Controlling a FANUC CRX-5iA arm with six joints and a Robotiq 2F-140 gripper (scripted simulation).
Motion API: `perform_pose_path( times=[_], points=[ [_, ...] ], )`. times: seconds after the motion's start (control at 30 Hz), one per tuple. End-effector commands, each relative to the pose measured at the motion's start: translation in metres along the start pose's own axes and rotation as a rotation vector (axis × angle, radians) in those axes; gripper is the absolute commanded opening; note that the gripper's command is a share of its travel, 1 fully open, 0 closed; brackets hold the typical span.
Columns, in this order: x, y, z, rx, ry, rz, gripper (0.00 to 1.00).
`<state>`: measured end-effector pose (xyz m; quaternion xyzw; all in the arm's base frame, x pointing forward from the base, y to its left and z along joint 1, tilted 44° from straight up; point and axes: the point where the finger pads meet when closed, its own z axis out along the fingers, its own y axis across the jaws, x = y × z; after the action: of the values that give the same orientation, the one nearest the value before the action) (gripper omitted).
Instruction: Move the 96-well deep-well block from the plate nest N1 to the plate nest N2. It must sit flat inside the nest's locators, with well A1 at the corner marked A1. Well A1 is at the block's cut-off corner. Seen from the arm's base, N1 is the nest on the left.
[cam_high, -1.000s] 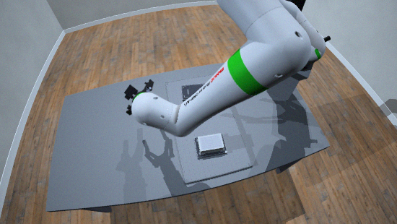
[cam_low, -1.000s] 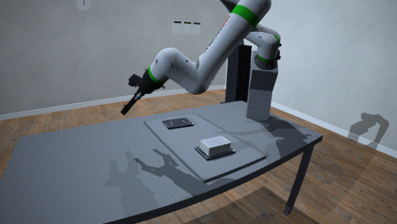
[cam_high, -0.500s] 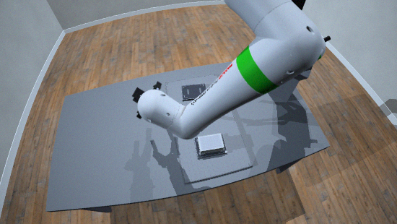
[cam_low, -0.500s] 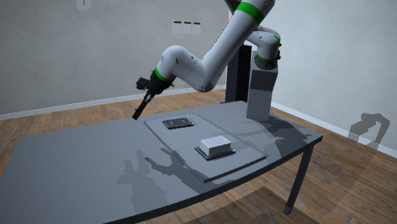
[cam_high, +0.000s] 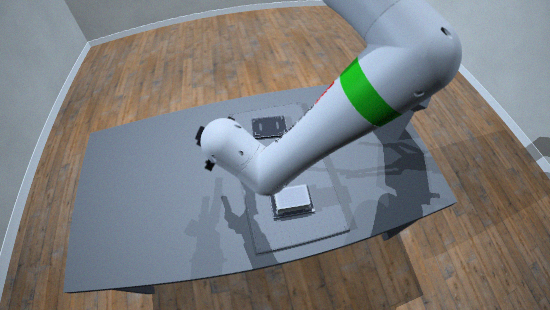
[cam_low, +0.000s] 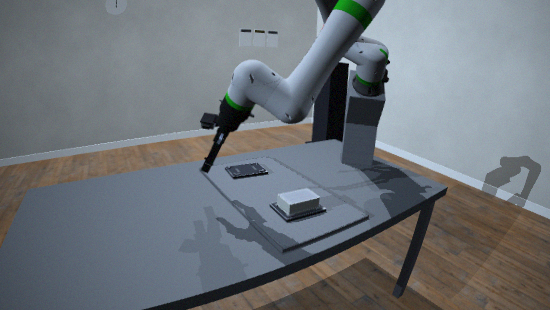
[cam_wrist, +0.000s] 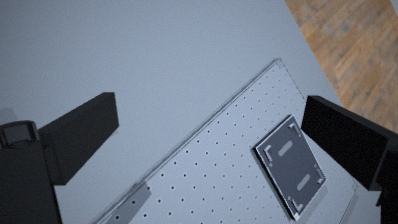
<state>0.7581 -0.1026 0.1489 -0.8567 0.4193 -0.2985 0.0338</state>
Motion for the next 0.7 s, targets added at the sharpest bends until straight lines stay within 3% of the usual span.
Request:
perform_pose_path(
  times=[0.0, 0.67],
  points=[
    [-0.011, 0.000, -0.003, 0.026, -0.043, -0.038, 1.00],
    [-0.087, -0.006, -0.018, 0.117, -0.148, -0.151, 1.00]
  ],
)
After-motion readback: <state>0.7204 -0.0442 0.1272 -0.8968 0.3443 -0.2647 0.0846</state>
